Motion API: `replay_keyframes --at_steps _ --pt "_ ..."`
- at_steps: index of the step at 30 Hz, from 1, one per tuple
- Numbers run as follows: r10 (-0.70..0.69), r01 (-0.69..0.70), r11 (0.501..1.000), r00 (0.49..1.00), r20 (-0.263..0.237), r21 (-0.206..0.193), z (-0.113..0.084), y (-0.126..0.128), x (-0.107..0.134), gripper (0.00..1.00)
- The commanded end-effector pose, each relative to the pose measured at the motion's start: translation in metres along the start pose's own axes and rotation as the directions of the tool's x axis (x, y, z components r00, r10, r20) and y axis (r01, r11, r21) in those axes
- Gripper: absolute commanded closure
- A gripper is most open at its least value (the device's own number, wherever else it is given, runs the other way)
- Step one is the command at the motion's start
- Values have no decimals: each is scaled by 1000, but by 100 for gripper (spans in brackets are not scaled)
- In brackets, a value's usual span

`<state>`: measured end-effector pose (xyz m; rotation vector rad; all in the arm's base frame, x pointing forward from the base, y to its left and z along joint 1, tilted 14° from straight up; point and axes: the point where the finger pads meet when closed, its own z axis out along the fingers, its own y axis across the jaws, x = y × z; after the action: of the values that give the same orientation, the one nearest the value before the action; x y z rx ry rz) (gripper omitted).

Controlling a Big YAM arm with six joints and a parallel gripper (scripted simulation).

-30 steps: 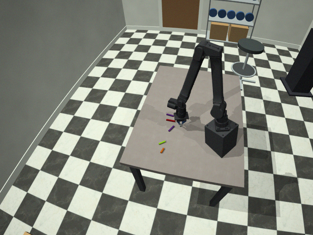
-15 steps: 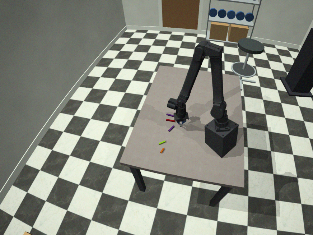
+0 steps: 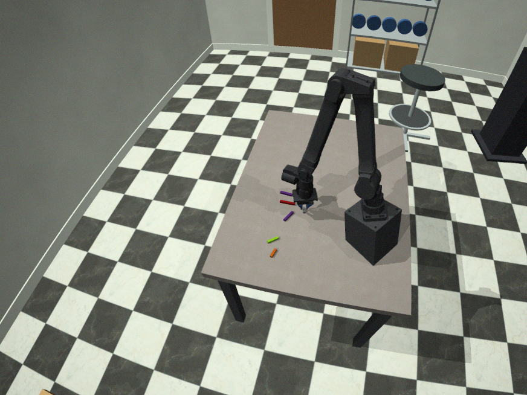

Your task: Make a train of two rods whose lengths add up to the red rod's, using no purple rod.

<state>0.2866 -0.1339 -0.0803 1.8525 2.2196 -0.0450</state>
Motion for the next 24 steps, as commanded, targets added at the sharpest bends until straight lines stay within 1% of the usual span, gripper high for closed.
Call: replay_keyframes --at_steps 1,24 --pt "5 -5 1000 1000 9 -13 -1 5 0 77" --pt "1 -1 1000 1000 6 -9 -1 3 3 77"
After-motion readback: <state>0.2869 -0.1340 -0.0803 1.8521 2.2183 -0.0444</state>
